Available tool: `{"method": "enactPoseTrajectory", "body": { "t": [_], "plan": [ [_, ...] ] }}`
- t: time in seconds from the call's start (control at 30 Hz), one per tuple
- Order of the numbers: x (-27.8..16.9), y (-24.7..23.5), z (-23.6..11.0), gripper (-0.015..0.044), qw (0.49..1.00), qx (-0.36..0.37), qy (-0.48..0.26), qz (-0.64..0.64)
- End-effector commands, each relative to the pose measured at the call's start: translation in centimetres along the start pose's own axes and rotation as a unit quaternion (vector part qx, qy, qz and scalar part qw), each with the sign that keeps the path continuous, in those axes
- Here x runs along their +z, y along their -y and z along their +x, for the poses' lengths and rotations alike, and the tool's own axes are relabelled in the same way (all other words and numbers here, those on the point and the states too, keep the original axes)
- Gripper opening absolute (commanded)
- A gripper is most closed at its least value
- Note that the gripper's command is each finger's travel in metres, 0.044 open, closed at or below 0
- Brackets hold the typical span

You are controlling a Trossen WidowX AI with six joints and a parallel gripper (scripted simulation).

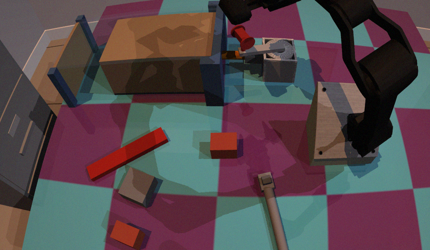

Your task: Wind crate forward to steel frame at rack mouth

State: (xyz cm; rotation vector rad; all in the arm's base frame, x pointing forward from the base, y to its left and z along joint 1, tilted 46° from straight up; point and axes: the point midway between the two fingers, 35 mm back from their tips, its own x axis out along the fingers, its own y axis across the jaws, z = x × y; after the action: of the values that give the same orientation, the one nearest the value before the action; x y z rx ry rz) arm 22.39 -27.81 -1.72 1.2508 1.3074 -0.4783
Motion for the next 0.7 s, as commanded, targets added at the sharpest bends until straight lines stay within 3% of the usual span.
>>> {"method": "enactPoseTrajectory", "body": {
  "t": [0.0, 0.43, 0.67],
  "plan": [
    [0.1, 0.1, 0.0, 0.0440, 1.000, -0.001, -0.002, 0.000],
    [1.3, 11.4, 0.5, 0.0440, 0.981, 0.003, -0.192, 0.002],
    [1.2, 12.0, 0.6, 0.0440, 0.979, 0.007, -0.202, 0.001]
  ]
}}
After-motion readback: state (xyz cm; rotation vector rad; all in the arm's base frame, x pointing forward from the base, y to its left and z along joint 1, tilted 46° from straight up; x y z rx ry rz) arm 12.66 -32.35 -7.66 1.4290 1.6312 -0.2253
